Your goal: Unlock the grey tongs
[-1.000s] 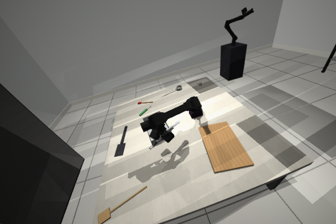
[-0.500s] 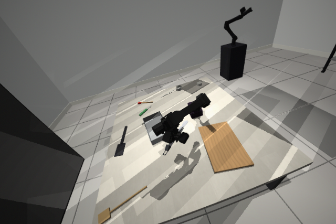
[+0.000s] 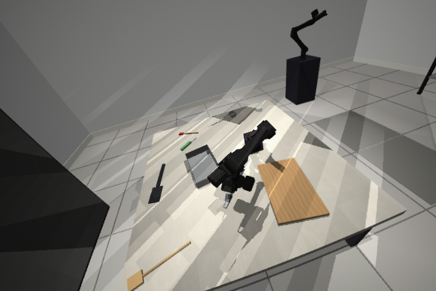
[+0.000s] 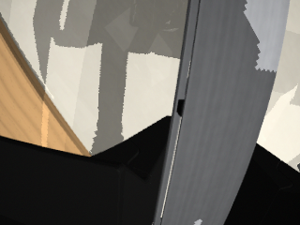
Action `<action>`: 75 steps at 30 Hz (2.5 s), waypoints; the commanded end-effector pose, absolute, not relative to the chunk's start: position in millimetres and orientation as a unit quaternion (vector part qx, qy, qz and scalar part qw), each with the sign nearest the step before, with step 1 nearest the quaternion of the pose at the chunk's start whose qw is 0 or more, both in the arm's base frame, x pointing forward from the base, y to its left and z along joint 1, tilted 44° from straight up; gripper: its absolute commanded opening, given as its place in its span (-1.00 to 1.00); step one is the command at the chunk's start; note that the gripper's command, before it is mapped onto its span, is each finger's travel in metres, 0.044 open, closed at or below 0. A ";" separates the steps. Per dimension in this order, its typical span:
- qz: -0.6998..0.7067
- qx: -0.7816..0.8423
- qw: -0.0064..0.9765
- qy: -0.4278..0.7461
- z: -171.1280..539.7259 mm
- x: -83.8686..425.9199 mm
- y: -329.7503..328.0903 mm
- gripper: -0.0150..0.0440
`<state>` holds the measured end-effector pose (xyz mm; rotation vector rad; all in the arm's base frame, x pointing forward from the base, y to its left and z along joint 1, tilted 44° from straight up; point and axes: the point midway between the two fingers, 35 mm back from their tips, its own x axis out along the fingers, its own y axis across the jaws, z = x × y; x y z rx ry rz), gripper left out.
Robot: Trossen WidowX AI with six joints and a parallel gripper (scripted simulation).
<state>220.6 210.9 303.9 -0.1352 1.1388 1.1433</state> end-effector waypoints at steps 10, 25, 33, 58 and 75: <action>0.521 -0.125 0.684 0.494 311.8 172.7 234.9 -1.00; 0.537 -0.182 0.678 0.468 319.2 119.3 253.0 -1.00; 0.548 -0.205 0.676 0.448 324.1 91.5 258.0 -1.00; 0.592 -0.238 0.672 0.375 343.7 11.7 254.0 -1.00; 0.631 -0.229 0.666 0.327 359.5 -33.4 238.0 -1.00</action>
